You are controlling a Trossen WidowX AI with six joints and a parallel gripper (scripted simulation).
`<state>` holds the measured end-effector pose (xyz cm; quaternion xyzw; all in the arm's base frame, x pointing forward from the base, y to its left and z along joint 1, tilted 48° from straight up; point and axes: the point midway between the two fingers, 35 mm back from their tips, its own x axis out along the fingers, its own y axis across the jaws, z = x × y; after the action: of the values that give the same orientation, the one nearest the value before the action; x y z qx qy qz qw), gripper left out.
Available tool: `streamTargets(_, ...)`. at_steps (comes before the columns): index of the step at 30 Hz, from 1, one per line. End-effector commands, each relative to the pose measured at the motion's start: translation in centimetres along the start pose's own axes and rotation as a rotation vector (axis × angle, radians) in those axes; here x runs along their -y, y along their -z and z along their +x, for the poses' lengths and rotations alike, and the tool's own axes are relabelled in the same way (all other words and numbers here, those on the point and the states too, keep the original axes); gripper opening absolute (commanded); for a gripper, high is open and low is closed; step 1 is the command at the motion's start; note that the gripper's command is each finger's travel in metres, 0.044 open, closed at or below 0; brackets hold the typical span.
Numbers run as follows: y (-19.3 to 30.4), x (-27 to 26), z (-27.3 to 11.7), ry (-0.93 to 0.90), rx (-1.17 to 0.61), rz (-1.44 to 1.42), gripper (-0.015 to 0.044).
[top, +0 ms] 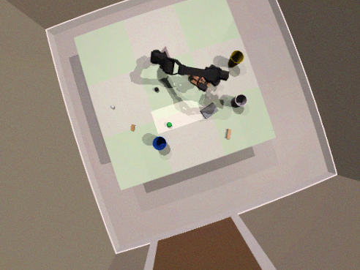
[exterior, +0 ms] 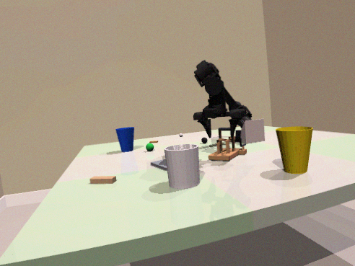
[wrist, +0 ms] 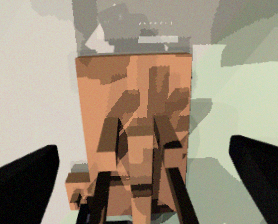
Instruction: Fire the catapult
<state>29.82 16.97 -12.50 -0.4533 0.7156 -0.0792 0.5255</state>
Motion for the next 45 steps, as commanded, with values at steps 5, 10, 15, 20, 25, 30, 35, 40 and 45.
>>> streamTargets(5,0.0,-0.4,-3.9,0.000,0.021,-0.003,0.0440)
streamTargets(10,0.0,-0.4,-4.9,0.002,0.028,-0.018,0.0440)
streamTargets(15,0.6,-0.7,-10.0,0.008,0.064,-0.095,0.0440)
streamTargets(20,0.9,1.8,-8.5,0.001,0.055,-0.028,0.0361)
streamTargets(25,3.9,9.0,-8.3,-0.017,0.062,0.097,0.0300)
streamTargets(30,8.2,14.9,-7.1,-0.025,0.061,0.222,0.0300)
streamTargets(35,13.6,19.3,-5.0,-0.025,0.054,0.353,0.0300)
streamTargets(40,19.6,22.0,-2.5,-0.015,0.040,0.486,0.0300)
streamTargets(45,25.6,22.8,0.3,0.005,0.018,0.621,0.0300)
